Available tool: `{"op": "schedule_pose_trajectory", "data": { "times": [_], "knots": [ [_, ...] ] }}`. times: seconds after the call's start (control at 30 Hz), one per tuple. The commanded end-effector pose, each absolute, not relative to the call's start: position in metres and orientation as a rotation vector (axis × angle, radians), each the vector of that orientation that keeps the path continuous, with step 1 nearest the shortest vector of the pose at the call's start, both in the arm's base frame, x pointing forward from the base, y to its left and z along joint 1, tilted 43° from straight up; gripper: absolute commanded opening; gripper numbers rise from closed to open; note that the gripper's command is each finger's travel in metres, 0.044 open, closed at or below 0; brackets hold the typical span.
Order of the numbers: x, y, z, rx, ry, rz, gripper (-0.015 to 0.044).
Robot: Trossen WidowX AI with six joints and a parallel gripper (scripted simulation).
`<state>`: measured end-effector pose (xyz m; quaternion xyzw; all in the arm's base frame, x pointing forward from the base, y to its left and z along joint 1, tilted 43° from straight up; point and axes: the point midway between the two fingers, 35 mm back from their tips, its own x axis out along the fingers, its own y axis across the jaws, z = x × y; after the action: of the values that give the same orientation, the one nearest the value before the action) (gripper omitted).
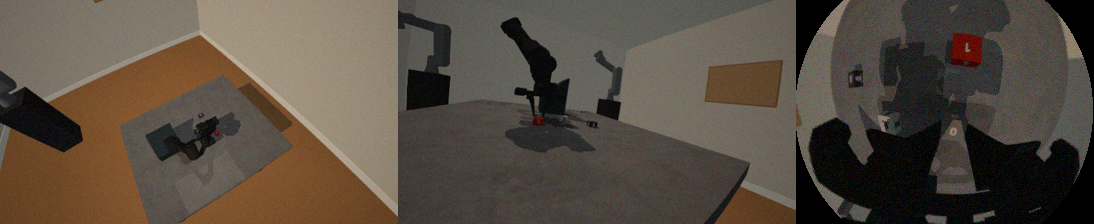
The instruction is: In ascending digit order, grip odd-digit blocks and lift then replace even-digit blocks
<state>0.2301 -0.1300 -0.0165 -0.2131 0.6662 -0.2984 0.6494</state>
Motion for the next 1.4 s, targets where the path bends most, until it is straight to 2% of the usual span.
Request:
{"op": "schedule_pose_trajectory", "data": {
  "times": [0.0,0.3,0.7,0.93,1.07,1.37],
  "knots": [
    [0.229,-0.13,-0.017,-0.489,1.518,-0.677,0.0172],
    [0.229,-0.13,-0.017,-0.489,1.518,-0.677,0.04],
    [0.232,-0.106,0.009,-0.488,1.518,-0.676,0.04],
    [0.238,-0.053,0.067,-0.486,1.519,-0.673,0.0216],
    [0.237,-0.051,0.069,-0.486,1.519,-0.673,0.012],
    [0.237,-0.051,0.069,-0.486,1.519,-0.673,0.012]
  ]
}}
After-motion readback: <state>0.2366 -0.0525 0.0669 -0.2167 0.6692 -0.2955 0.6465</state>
